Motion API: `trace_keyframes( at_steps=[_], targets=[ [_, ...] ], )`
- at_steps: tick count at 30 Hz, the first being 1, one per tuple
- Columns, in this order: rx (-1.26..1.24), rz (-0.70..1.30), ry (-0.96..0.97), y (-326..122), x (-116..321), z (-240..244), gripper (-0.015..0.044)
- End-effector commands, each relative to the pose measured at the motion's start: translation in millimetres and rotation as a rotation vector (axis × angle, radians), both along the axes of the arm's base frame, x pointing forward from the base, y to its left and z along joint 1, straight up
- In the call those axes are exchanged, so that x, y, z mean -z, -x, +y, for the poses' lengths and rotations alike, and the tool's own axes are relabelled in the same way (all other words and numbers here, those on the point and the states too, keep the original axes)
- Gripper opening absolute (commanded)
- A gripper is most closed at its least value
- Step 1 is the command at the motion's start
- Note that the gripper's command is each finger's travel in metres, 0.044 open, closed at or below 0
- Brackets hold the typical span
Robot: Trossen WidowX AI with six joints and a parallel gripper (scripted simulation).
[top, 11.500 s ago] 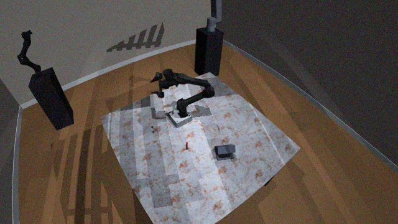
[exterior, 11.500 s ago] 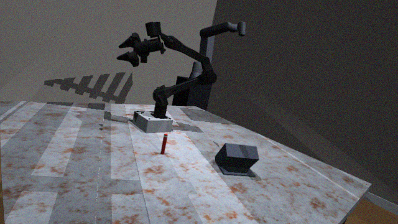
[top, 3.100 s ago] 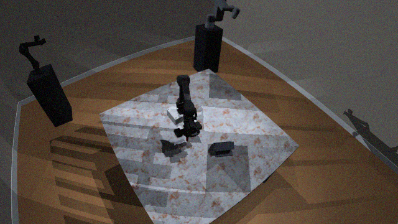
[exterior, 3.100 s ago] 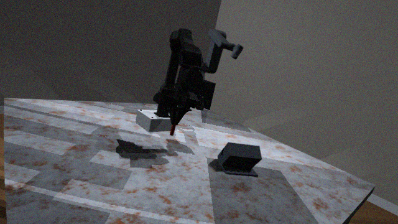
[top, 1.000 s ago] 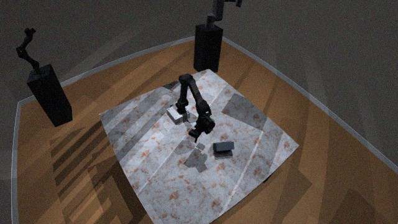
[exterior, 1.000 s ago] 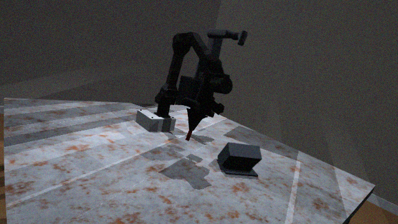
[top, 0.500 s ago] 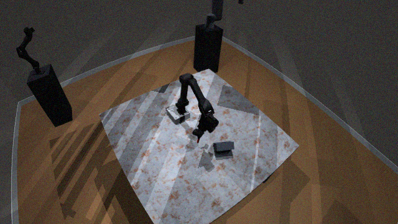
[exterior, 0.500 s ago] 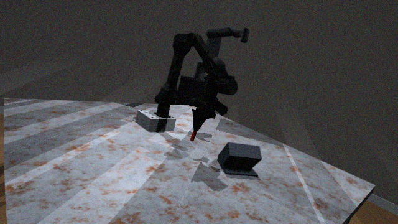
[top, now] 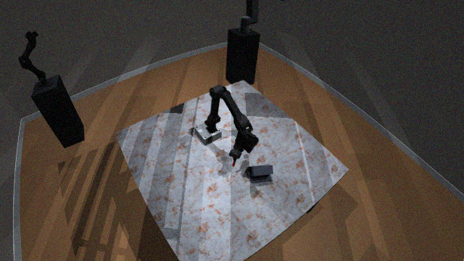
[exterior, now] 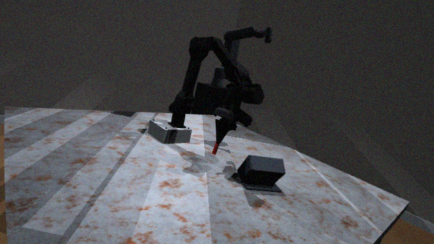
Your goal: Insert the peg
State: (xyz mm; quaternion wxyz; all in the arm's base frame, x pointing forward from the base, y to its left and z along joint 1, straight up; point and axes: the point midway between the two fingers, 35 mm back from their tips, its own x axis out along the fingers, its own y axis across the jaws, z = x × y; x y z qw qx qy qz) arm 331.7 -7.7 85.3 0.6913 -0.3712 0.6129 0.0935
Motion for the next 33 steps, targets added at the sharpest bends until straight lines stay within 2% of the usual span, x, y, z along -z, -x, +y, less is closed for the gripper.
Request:
trace_keyframes(
  at_steps=[1,33],
  targets=[
    [-0.035,-0.002,0.022,0,1,5,0.0000],
    [-0.257,-0.041,0.142,-5,0,45,0.0000]
  ],
)
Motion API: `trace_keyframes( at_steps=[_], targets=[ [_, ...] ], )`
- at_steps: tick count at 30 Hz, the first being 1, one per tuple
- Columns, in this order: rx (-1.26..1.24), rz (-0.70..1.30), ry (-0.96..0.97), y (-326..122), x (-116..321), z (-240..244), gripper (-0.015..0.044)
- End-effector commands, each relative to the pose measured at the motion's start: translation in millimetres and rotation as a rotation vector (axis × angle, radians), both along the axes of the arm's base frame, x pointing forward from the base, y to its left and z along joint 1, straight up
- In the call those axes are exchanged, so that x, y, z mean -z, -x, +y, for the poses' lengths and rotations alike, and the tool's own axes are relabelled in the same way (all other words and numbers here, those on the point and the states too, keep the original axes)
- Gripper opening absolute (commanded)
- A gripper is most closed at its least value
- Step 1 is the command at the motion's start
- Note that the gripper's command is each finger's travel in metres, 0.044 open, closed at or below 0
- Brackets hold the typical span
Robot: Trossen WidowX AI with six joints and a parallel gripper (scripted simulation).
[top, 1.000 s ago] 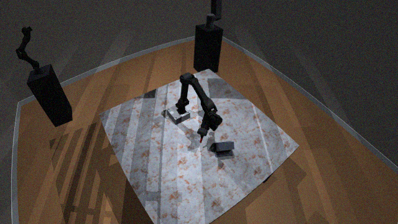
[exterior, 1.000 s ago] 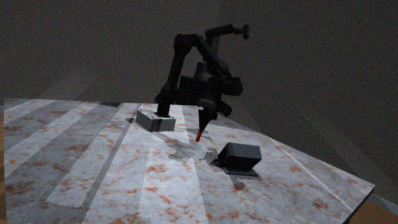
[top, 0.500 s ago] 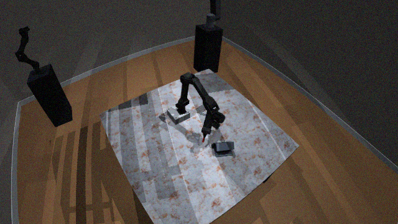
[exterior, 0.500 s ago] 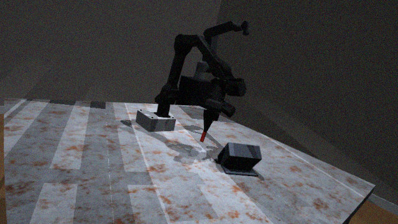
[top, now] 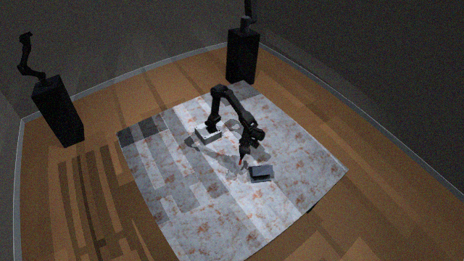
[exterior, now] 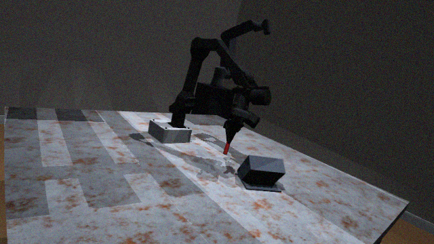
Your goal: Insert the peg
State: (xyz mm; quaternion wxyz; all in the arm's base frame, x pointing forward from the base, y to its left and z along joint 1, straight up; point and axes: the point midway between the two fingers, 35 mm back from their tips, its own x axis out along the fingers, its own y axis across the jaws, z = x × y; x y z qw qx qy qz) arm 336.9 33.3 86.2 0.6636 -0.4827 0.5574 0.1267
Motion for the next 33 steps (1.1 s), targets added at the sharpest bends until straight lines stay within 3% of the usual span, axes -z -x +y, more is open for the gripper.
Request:
trace_keyframes(
  at_steps=[1,33],
  targets=[
    [-0.034,-0.003,0.022,0,0,5,0.0000],
    [-0.243,-0.054,0.140,2,-3,47,0.0000]
  ],
)
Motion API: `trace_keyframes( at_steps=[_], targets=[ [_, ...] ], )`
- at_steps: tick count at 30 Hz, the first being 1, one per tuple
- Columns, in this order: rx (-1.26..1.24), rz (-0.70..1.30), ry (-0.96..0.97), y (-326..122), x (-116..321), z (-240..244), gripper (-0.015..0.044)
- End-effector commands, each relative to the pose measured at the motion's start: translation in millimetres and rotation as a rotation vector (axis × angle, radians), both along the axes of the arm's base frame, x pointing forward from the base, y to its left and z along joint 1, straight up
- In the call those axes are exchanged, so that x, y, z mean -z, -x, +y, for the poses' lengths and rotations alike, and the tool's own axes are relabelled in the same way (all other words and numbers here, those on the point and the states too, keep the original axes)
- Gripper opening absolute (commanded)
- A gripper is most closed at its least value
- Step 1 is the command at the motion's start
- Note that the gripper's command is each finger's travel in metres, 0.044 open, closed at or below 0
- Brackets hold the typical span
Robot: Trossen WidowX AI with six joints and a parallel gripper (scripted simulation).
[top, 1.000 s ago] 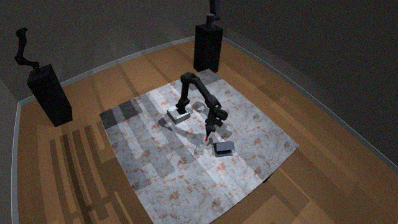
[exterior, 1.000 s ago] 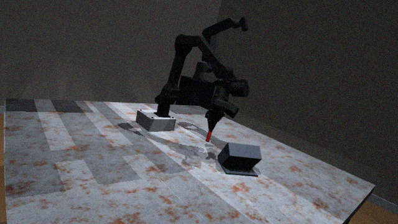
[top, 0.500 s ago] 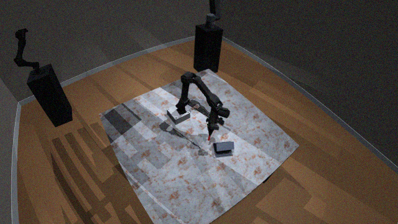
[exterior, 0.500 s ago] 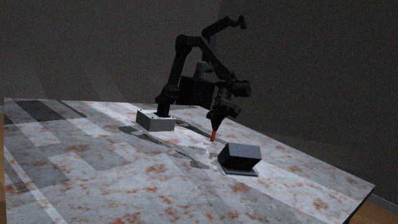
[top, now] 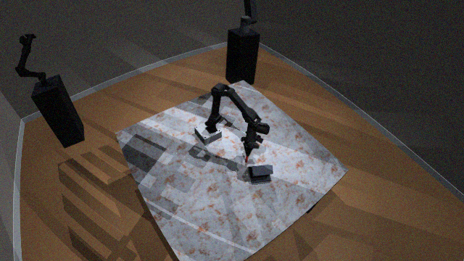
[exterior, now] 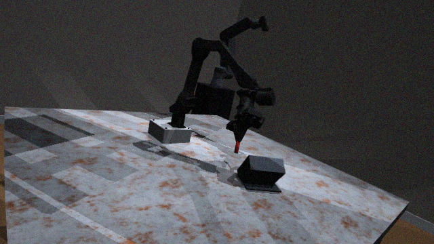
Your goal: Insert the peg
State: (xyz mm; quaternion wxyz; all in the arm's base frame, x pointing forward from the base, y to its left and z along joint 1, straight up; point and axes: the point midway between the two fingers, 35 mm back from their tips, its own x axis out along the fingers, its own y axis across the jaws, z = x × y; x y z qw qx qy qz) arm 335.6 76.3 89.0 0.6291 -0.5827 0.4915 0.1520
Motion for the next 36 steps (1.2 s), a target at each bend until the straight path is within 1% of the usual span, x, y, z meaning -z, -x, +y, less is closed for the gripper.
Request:
trace_keyframes(
  at_steps=[1,36],
  targets=[
    [-0.031,-0.006,0.022,1,0,5,0.0000],
    [-0.246,-0.073,0.146,12,-5,51,0.0000]
  ],
)
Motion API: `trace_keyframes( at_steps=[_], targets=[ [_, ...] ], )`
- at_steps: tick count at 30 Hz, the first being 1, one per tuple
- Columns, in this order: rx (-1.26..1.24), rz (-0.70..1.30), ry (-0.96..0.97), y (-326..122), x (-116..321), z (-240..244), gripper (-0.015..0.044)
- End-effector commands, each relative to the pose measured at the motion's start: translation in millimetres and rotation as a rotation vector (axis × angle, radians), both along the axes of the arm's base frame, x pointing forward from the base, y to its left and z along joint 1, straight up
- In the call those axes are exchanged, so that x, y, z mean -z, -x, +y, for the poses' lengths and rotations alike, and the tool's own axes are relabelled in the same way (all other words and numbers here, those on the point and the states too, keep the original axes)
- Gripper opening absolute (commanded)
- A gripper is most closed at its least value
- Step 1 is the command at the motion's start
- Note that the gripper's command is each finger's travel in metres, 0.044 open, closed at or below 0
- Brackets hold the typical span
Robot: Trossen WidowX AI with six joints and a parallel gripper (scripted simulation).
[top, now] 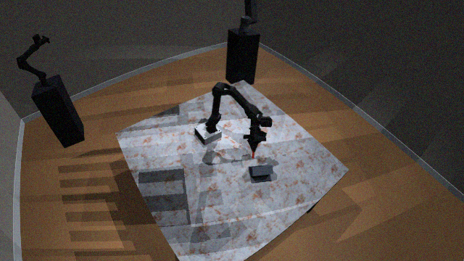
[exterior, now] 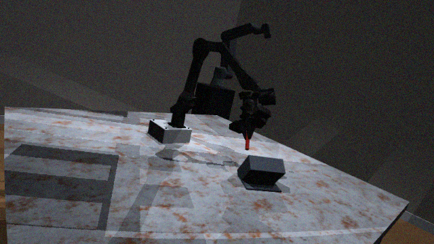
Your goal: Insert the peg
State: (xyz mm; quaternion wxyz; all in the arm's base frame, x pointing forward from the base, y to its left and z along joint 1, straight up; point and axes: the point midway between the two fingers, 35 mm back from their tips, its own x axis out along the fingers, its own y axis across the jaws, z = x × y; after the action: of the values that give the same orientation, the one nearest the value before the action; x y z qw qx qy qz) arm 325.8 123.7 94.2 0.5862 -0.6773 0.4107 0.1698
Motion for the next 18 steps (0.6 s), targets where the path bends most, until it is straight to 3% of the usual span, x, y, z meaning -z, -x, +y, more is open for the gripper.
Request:
trace_keyframes(
  at_steps=[1,18],
  targets=[
    [-0.029,-0.008,0.022,2,0,5,0.0000],
    [-0.127,-0.046,0.079,11,-3,27,0.0000]
  ],
)
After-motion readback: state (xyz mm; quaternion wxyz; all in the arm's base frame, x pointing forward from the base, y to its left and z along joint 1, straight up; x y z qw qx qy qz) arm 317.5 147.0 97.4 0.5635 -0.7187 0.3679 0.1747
